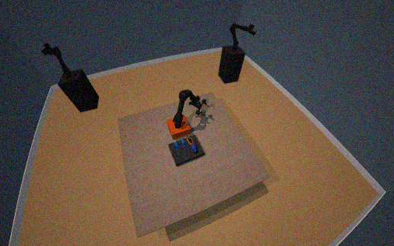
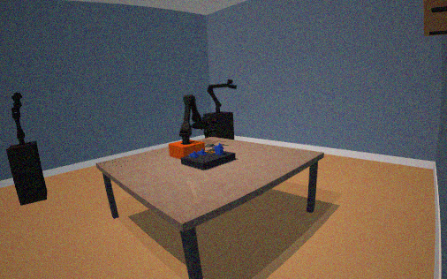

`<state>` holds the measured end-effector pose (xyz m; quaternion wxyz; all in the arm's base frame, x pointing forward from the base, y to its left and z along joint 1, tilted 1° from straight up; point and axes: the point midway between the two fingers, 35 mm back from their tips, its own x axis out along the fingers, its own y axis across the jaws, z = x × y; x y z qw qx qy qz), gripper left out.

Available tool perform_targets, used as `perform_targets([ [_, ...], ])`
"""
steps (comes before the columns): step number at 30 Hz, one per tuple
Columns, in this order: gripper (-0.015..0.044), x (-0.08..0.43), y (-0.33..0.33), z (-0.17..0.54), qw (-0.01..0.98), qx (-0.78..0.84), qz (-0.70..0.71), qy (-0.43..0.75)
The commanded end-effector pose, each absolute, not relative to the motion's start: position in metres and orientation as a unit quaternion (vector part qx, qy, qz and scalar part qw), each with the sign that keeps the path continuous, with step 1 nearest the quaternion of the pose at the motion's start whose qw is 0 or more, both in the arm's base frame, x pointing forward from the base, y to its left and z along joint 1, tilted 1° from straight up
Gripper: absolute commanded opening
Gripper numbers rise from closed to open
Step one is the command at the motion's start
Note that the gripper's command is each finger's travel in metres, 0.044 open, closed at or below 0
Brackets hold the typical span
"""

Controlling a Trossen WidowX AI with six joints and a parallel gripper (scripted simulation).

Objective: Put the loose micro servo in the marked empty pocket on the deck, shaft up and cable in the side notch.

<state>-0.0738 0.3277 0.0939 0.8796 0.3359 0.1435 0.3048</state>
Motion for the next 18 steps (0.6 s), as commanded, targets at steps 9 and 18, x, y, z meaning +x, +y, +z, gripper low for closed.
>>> perform_targets([
  [9, 0.044, -0.058, 0.33, 0.087, 0.898, 0.305, 0.277, 0.156],
  [18, 0.044, -0.014, 0.335, 0.078, 0.935, 0.225, 0.206, 0.179],
])
